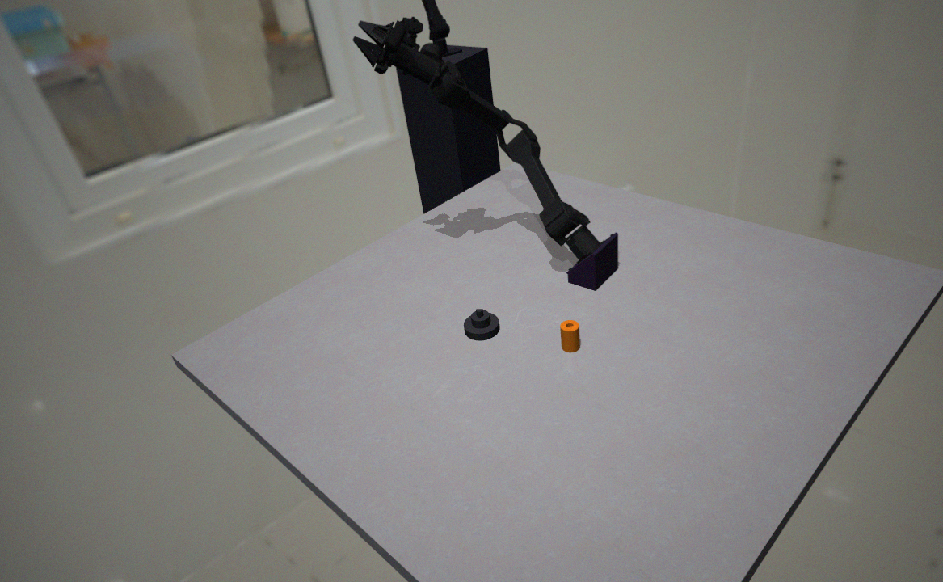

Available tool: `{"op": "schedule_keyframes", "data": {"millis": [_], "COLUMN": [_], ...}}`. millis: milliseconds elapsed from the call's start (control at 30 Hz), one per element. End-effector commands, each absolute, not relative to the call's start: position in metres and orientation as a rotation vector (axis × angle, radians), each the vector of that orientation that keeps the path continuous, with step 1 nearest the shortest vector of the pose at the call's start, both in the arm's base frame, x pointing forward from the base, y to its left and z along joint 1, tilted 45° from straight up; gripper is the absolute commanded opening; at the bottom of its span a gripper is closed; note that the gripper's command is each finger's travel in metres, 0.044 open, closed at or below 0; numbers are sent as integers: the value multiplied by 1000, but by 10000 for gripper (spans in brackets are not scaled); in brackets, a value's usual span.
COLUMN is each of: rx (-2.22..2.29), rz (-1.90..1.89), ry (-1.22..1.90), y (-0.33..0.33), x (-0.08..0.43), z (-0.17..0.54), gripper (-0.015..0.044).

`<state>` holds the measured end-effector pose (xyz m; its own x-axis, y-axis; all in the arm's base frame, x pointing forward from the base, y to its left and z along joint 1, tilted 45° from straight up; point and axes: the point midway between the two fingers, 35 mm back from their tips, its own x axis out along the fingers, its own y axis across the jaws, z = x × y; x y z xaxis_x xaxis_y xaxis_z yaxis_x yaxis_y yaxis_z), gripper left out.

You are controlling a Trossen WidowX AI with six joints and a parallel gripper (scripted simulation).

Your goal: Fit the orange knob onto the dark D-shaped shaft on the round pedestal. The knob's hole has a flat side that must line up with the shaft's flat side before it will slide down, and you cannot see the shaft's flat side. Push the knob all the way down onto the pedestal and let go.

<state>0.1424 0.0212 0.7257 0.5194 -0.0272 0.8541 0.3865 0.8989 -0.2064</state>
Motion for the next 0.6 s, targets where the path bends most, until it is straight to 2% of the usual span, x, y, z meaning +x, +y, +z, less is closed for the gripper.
{"op": "schedule_keyframes", "data": {"millis": [0, 167, 567], "rx": [-419, -382, -342], "rz": [-148, -29, 201], "ry": [-890, -713, -264], "y": [49, 79, 155], "x": [190, 251, 357], "z": [702, 664, 537], "gripper": [440, 440, 440]}}
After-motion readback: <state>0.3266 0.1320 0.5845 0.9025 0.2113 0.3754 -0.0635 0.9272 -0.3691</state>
